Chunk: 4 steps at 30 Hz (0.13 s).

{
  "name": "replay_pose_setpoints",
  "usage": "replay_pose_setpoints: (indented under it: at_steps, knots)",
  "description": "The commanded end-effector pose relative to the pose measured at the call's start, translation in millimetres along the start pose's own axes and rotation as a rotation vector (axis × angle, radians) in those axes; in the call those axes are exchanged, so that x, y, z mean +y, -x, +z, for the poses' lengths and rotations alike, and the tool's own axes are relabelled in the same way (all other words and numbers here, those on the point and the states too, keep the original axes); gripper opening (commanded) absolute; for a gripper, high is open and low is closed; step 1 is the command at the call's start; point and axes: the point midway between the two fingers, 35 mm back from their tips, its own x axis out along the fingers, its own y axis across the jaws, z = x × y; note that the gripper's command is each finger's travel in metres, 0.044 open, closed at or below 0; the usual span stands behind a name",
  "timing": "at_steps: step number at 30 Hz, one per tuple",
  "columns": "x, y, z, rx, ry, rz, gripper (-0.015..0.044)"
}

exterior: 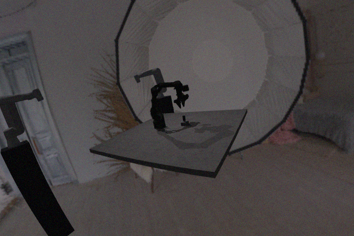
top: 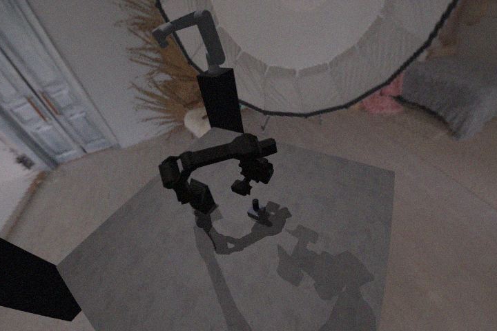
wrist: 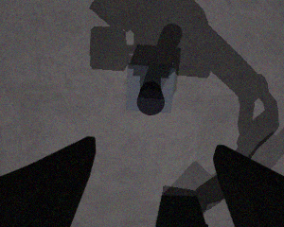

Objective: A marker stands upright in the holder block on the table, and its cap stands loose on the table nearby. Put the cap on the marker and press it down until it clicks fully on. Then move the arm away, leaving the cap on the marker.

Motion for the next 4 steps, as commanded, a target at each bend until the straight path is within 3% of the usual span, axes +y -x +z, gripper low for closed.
replay_pose_setpoints:
  at_steps: [1, 4]
  knots:
    - [0.1, 0.3, -0.4, 0.003, -0.007, 0.002, 0.0420]
    - [0.1, 0.3, -0.4, 0.003, -0.007, 0.002, 0.0440]
